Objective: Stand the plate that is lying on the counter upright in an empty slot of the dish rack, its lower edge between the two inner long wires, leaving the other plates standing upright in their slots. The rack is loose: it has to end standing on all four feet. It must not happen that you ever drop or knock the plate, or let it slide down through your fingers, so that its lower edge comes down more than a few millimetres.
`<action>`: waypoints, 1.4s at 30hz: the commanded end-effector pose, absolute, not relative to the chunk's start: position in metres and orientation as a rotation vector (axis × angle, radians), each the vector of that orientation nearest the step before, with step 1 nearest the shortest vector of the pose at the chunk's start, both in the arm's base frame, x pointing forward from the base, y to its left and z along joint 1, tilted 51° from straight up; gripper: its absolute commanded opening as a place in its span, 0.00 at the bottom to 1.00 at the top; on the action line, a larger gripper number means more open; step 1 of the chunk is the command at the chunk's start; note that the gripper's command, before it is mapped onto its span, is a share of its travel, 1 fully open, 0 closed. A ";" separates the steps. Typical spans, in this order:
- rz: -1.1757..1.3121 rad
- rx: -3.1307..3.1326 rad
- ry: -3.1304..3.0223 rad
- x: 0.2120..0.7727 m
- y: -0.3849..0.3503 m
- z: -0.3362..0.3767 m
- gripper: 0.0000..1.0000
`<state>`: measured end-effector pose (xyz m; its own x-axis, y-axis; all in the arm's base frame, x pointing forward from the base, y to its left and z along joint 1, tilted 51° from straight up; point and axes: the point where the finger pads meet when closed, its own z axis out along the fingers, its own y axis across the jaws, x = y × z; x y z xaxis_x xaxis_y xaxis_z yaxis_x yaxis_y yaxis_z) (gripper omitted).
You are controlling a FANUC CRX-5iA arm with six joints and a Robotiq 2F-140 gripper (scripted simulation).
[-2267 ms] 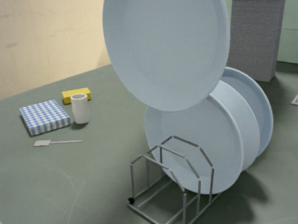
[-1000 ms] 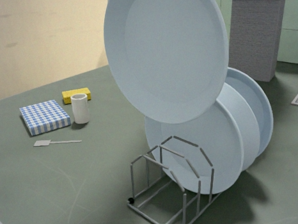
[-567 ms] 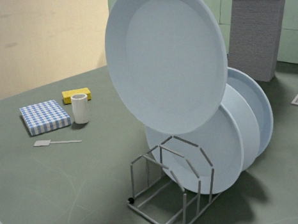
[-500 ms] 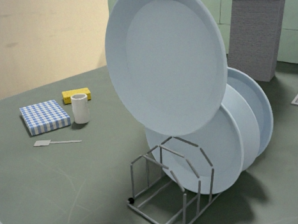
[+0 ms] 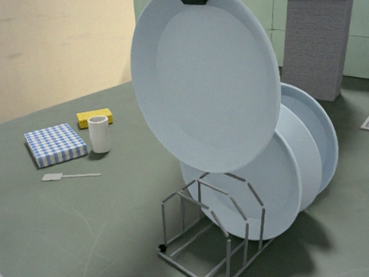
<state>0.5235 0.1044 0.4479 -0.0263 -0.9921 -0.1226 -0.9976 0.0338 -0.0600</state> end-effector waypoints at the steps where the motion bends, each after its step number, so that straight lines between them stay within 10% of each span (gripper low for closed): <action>1: 0.062 -2.095 2.160 0.523 0.104 0.449 0.10; 42: 0.062 -2.095 2.160 0.546 0.106 0.430 0.10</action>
